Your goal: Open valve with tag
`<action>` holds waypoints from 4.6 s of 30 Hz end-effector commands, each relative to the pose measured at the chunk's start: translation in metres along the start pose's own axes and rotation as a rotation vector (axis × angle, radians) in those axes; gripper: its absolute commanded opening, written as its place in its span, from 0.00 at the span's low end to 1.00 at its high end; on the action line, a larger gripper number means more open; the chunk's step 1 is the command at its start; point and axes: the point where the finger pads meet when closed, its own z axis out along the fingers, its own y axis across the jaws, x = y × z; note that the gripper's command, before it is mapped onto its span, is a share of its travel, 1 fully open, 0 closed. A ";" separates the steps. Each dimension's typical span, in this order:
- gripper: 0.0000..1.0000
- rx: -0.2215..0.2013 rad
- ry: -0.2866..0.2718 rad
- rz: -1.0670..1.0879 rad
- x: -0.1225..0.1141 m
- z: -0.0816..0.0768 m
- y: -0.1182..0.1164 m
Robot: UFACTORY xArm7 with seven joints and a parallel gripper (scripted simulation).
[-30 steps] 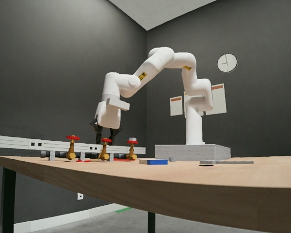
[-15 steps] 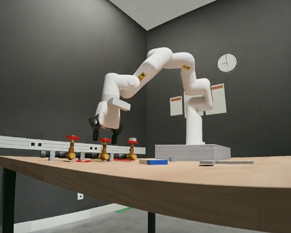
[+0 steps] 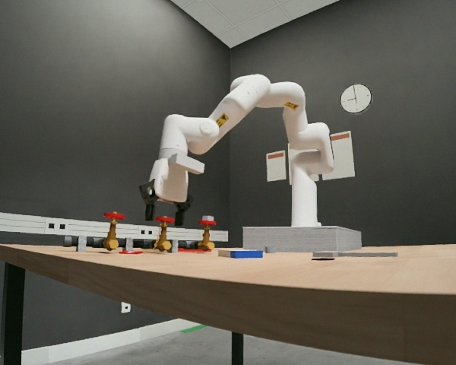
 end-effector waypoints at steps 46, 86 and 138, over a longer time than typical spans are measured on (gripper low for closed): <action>1.00 -0.018 0.059 1.698 -0.001 -0.002 0.002; 0.00 -0.002 0.008 2.967 -0.001 -0.002 0.002; 0.00 -0.003 0.006 2.451 -0.001 -0.002 0.002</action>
